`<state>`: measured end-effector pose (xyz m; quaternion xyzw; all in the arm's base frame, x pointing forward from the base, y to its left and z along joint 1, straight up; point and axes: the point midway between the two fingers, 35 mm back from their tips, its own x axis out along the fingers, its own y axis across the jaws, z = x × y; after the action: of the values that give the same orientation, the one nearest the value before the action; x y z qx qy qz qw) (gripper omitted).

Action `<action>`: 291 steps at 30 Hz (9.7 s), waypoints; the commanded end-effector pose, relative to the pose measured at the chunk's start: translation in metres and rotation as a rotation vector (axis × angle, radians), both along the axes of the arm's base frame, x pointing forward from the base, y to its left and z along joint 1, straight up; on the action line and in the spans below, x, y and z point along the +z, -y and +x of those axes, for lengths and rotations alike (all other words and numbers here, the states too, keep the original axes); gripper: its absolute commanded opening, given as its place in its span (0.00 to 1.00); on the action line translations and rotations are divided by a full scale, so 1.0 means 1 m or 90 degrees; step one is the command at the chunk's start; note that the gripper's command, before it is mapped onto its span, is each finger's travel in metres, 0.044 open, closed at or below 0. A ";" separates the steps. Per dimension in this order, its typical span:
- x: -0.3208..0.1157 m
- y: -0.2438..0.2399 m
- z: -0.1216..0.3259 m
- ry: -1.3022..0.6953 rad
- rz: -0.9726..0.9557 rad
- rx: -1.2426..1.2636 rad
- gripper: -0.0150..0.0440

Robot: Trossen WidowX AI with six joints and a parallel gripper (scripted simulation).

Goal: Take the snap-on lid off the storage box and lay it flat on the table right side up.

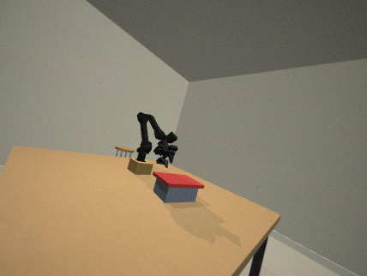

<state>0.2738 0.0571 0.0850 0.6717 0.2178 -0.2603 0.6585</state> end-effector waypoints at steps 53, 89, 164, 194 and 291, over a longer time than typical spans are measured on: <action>-0.050 0.003 0.054 0.009 0.006 -0.001 0.55; -0.045 0.004 0.053 0.010 0.007 -0.005 0.25; -0.034 0.004 0.054 0.011 0.007 -0.004 0.25; -0.034 0.004 0.056 0.011 0.007 -0.004 0.25; 0.032 0.006 0.079 0.011 0.006 0.000 0.25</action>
<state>0.3483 0.0508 0.1093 0.6761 0.2152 -0.2593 0.6552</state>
